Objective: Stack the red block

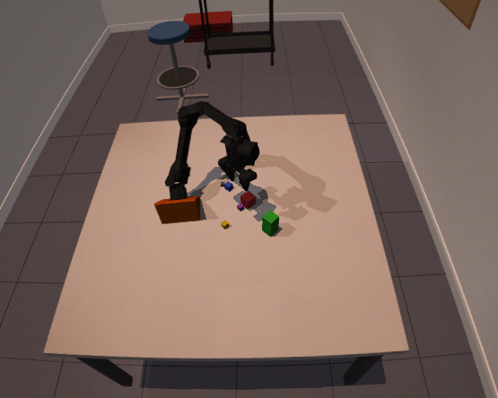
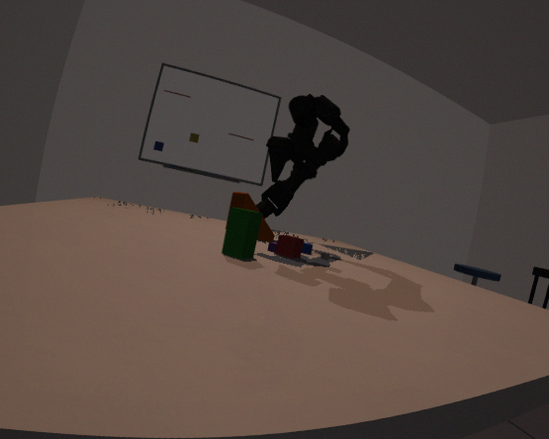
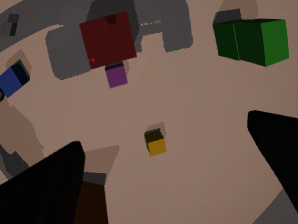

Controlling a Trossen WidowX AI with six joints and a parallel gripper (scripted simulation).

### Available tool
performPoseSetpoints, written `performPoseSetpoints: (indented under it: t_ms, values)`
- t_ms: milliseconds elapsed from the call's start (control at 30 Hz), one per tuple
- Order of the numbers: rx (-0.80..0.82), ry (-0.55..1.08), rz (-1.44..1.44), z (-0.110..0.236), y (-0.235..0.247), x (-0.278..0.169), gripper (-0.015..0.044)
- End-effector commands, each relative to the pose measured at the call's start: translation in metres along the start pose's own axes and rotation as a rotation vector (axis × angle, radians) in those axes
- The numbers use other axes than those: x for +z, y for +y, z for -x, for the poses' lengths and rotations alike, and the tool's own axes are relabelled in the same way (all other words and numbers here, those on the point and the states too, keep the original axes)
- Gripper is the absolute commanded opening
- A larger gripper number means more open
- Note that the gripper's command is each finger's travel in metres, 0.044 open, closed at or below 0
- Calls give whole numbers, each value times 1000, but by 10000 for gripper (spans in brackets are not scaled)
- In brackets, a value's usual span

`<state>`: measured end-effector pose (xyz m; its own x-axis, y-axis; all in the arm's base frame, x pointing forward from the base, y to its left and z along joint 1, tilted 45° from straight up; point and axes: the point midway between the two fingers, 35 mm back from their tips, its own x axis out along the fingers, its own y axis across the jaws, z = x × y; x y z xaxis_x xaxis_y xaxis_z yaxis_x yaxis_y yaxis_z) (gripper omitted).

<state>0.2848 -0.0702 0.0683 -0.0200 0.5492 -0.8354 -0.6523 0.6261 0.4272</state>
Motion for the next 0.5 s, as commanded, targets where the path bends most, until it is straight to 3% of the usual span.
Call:
performPoseSetpoints:
  t_ms: [0,467]
  values:
    - [143,-51,40,-23,8,38,440]
    - [189,-66,51,-47,14,51,440]
